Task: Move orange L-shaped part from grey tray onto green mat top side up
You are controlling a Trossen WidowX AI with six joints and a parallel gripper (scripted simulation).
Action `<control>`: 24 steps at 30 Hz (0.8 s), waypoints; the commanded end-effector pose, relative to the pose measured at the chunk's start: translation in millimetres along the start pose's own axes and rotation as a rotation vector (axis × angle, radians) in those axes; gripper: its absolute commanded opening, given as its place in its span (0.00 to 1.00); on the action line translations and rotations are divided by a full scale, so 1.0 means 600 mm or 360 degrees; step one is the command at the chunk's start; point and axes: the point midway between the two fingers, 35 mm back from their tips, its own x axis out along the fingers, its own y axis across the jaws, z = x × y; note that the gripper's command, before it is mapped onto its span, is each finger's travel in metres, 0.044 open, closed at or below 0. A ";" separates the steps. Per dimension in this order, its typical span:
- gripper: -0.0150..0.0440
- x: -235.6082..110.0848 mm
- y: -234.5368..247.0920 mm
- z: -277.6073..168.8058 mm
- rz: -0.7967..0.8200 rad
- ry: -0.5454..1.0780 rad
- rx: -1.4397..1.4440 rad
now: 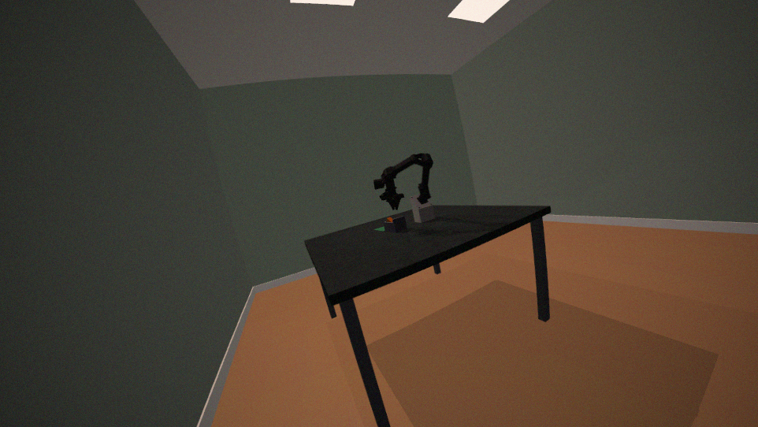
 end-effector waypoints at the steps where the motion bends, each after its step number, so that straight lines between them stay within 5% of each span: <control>1: 0.56 0.001 0.000 0.000 0.0000 0.0001 0.0005; 10: 0.56 0.005 0.000 0.000 -0.0001 0.0001 0.0000; 17: 0.56 0.116 0.003 -0.008 0.0008 0.0032 -0.0004; 24: 0.56 0.123 0.004 -0.009 0.0010 0.0033 -0.0004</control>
